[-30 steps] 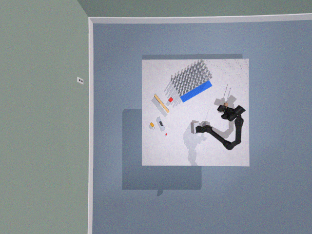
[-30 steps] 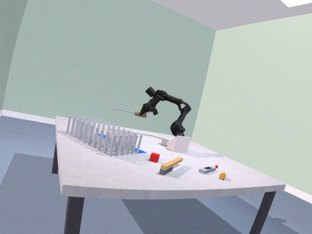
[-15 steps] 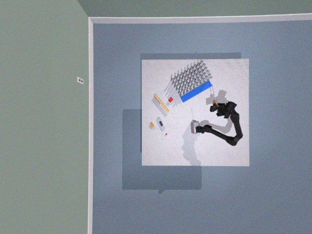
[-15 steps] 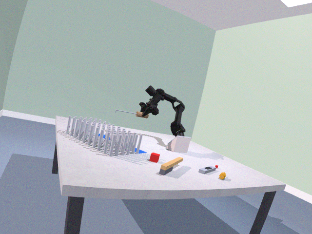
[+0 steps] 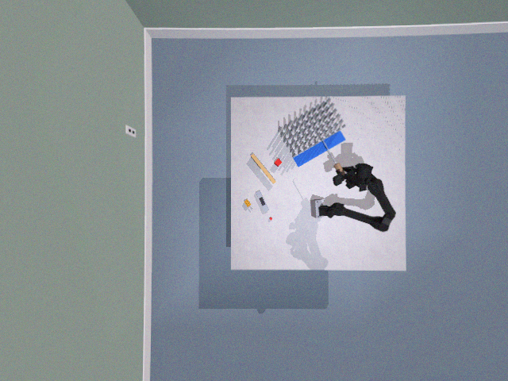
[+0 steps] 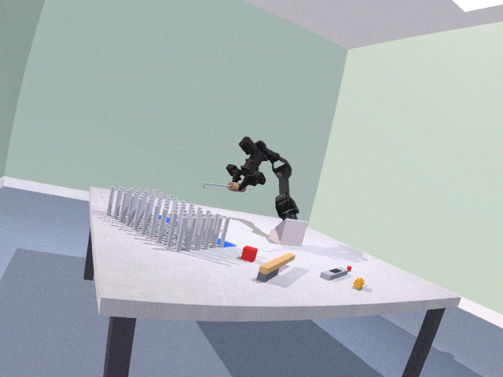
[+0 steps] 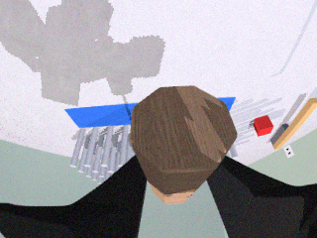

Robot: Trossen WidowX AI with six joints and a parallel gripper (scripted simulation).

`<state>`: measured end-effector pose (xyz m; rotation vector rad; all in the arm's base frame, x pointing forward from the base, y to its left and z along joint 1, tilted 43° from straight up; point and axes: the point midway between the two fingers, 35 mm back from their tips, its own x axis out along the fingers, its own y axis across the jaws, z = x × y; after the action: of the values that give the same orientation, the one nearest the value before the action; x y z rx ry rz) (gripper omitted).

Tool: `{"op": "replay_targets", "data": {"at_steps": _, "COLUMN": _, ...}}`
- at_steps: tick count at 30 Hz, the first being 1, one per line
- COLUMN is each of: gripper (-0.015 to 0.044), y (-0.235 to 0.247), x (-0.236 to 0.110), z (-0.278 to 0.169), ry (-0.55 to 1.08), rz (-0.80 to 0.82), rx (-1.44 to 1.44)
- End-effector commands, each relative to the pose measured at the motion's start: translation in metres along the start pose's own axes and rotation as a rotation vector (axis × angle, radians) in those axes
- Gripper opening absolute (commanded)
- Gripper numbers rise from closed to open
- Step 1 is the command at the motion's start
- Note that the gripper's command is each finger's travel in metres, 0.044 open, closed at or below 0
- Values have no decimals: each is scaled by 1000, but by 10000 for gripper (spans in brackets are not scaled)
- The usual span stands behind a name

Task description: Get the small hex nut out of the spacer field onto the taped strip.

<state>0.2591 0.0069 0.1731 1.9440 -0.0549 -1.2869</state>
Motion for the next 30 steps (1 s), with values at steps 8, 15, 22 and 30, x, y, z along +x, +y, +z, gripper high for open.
{"op": "replay_targets", "data": {"at_steps": 8, "gripper": 0, "y": -3, "x": 36, "z": 11, "ry": -5, "rz": -27, "rx": -10}}
{"op": "replay_targets", "data": {"at_steps": 15, "gripper": 0, "y": -1, "x": 66, "z": 27, "ry": -6, "rz": -33, "rx": -7}}
{"op": "replay_targets", "data": {"at_steps": 22, "gripper": 0, "y": 0, "x": 93, "z": 47, "ry": -2, "rz": -29, "rx": -7}}
{"op": "replay_targets", "data": {"at_steps": 30, "gripper": 0, "y": 0, "x": 120, "z": 74, "ry": 3, "rz": -13, "rx": -13}}
